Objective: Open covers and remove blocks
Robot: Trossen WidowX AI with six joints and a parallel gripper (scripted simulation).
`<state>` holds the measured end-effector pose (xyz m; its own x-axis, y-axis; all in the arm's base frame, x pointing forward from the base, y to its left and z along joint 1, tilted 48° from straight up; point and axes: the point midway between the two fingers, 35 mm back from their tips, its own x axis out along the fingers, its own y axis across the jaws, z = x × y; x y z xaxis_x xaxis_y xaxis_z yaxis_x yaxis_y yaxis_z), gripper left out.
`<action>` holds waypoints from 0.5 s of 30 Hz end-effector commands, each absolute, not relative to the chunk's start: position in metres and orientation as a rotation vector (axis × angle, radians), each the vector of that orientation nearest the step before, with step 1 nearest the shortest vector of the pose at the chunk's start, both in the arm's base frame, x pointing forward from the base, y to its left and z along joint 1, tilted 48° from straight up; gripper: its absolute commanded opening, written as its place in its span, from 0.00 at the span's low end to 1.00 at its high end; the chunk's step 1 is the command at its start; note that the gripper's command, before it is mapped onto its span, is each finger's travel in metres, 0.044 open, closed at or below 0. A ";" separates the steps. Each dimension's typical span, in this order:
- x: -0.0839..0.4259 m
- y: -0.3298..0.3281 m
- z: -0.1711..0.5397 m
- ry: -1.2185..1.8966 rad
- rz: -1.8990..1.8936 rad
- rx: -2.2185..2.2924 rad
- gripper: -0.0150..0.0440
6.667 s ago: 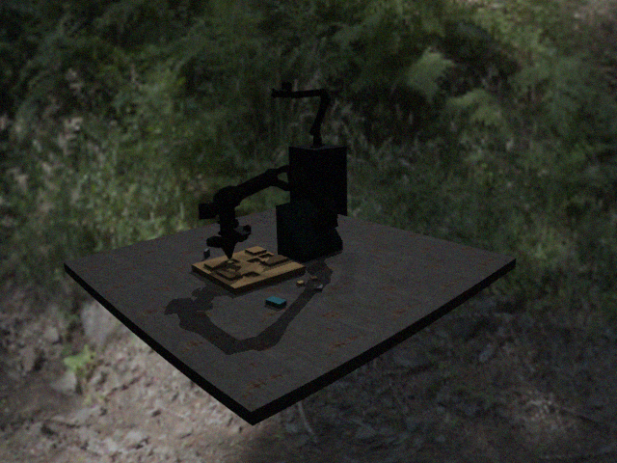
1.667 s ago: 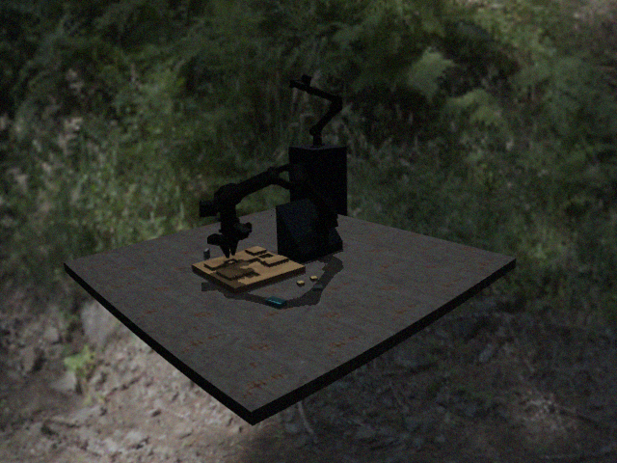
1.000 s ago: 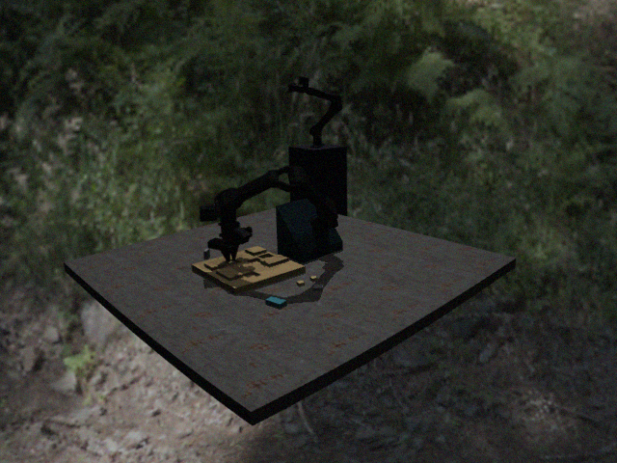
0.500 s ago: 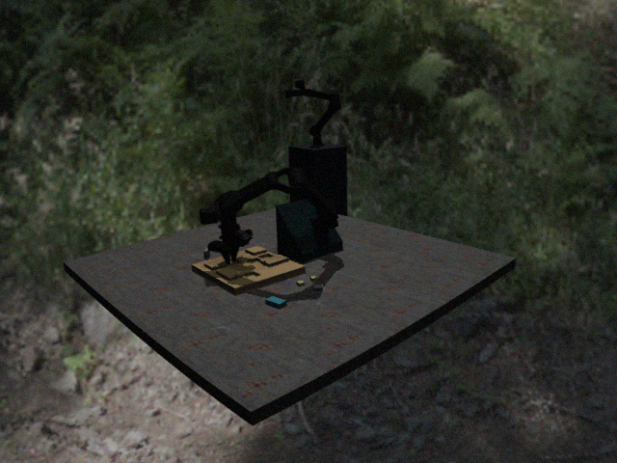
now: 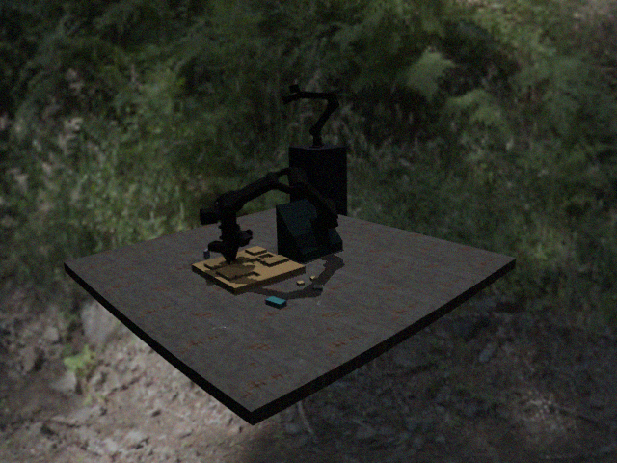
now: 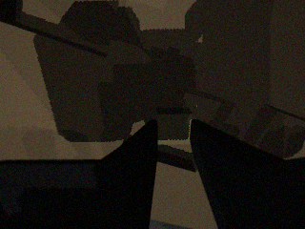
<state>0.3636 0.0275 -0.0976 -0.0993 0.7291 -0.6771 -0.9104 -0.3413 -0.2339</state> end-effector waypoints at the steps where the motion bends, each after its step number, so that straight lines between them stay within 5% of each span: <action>1: 0.364 0.027 -0.097 0.289 1.723 -0.870 0.39; 15: 0.366 0.013 -0.085 0.292 1.723 -0.867 0.39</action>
<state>0.3643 0.0174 -0.0903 -0.1021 0.7320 -0.6737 -0.9142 -0.3359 -0.2265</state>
